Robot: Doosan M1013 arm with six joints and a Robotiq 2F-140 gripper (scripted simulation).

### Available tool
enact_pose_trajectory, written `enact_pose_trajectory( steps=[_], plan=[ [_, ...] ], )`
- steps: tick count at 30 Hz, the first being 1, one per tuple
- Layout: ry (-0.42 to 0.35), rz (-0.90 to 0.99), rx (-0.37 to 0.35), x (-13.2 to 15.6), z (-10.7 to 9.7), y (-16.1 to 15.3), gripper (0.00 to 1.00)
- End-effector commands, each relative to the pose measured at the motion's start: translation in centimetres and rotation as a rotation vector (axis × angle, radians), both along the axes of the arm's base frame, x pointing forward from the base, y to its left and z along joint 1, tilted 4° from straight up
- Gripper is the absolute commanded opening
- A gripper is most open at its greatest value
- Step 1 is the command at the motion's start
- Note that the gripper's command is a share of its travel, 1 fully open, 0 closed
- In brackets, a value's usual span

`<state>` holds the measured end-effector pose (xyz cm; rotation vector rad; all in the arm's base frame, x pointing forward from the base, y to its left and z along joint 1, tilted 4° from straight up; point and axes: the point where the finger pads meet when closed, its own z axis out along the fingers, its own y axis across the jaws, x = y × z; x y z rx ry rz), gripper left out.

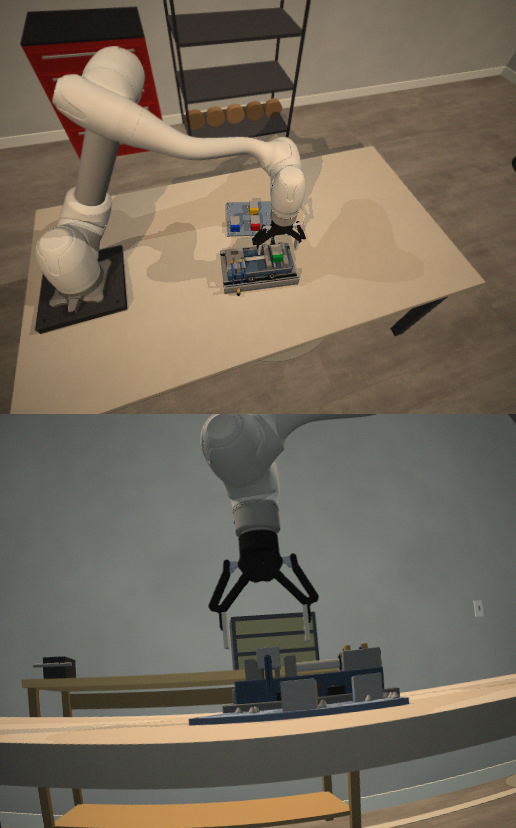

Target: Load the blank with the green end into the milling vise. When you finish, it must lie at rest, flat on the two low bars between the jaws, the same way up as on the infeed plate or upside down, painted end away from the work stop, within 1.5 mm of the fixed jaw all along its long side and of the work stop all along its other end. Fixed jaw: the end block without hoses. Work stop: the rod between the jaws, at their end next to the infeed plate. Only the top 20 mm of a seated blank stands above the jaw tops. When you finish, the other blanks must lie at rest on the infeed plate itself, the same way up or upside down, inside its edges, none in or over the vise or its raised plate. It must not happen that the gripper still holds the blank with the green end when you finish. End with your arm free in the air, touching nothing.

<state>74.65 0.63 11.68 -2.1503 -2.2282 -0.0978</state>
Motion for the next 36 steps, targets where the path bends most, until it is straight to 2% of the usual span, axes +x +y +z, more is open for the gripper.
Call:
enact_pose_trajectory(
  steps=[1,36],
  plan=[
    [0.0,0.0,0.0,0.0,0.06,0.0,1.0],
    [0.0,0.0,0.0,-0.01,0.67,-0.05,1.0]
  ],
)
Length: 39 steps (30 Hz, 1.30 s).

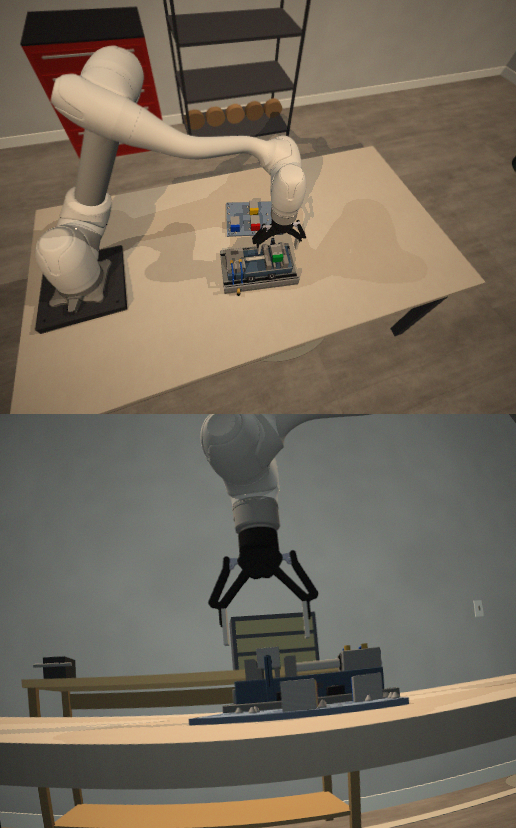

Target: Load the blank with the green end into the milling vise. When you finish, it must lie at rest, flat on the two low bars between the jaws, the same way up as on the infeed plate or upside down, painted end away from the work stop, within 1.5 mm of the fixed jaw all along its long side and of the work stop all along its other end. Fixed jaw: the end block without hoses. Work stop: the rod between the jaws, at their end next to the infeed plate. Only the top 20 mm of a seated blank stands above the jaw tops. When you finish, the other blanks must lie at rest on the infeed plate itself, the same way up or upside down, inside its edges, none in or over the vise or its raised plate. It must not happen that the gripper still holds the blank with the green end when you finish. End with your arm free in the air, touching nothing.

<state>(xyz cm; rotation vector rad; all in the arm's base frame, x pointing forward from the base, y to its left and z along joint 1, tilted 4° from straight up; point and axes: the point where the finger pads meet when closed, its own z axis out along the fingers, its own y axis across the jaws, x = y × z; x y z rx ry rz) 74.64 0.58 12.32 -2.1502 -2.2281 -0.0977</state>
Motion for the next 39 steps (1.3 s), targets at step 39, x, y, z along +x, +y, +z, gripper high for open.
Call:
enact_pose_trajectory(
  steps=[39],
  plan=[
    [0.0,0.0,0.0,-0.01,0.73,-0.05,1.0]
  ],
)
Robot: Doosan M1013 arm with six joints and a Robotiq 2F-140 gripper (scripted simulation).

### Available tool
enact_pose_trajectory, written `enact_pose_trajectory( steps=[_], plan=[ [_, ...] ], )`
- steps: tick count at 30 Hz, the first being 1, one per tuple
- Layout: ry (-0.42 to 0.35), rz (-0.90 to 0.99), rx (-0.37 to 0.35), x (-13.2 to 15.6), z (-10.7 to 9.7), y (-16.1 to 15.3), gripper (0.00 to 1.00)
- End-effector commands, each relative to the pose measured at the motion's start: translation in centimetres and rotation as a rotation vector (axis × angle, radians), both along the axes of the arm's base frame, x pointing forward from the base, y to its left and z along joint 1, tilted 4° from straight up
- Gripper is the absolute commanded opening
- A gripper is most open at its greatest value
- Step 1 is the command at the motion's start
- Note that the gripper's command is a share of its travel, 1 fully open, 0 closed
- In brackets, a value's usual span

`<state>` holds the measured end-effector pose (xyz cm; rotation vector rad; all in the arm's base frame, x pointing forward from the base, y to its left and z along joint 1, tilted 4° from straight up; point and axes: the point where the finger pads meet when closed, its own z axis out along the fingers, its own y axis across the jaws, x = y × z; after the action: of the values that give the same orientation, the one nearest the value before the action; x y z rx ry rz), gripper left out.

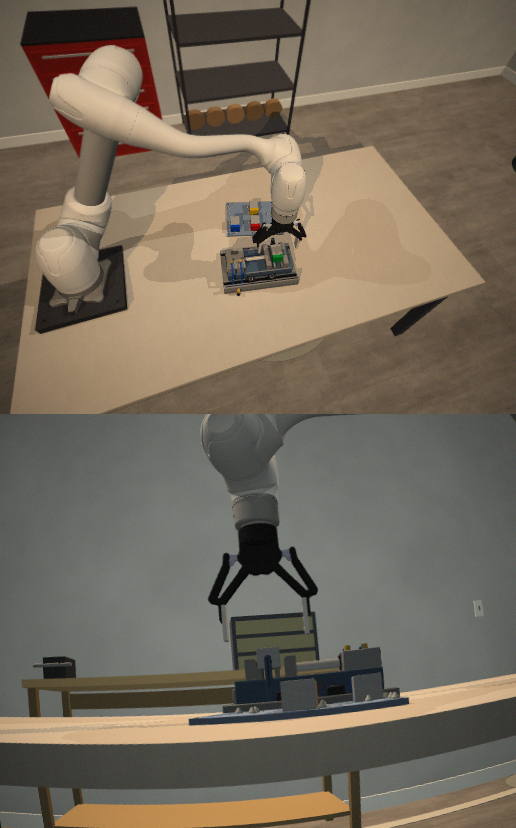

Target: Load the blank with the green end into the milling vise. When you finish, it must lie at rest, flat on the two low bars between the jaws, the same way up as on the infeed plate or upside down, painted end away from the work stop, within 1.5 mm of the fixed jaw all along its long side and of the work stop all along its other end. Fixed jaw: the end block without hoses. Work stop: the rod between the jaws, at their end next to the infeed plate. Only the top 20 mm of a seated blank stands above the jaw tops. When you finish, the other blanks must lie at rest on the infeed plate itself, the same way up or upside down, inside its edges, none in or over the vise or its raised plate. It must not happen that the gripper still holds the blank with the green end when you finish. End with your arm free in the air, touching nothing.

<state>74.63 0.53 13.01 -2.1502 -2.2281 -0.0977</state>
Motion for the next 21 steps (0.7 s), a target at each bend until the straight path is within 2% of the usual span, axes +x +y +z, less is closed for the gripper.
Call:
enact_pose_trajectory(
  steps=[1,21],
  plan=[
    [0.0,0.0,0.0,0.0,0.06,0.0,1.0],
    [0.0,0.0,0.0,-0.01,0.42,-0.03,1.0]
  ],
)
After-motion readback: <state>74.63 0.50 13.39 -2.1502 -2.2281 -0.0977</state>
